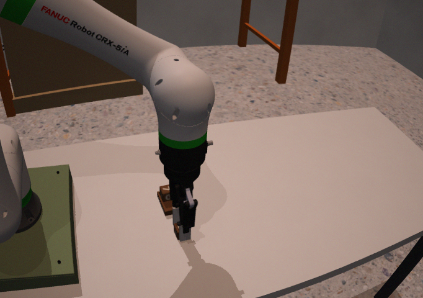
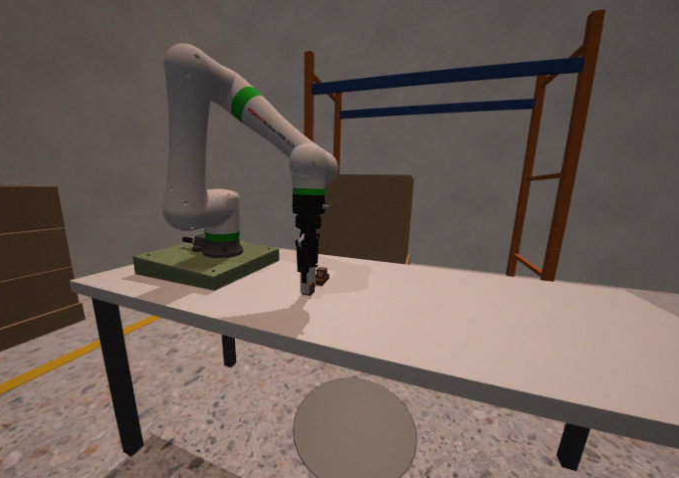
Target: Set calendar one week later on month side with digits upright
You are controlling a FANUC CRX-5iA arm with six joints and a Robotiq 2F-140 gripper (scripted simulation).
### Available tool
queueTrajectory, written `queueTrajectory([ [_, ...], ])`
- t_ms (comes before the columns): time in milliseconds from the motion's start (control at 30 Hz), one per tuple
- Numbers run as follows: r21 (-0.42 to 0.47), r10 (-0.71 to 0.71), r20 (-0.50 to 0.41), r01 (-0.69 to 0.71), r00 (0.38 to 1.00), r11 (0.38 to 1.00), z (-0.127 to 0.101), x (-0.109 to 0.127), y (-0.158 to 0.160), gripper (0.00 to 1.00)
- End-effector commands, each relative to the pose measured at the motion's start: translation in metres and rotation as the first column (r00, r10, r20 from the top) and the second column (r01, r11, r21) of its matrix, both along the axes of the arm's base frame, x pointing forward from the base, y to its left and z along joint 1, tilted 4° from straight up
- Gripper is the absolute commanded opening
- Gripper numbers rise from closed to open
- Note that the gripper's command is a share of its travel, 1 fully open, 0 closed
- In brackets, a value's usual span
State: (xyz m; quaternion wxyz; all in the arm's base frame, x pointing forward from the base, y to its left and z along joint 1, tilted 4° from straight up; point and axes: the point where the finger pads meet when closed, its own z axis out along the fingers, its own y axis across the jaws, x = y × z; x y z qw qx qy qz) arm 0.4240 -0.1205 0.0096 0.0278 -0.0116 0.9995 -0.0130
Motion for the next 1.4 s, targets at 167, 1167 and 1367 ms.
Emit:
queueTrajectory([
  [167,0.0,0.0,0.0,0.0,1.0,1.0,0.001,0.0,0.0,0.29],
  [1167,0.0,0.0,0.0,0.0,1.0,1.0,0.09,-0.005,0.002,0.29],
  [1367,0.0,0.0,0.0,0.0,1.0,1.0,0.09,-0.005,0.002,1.0],
])
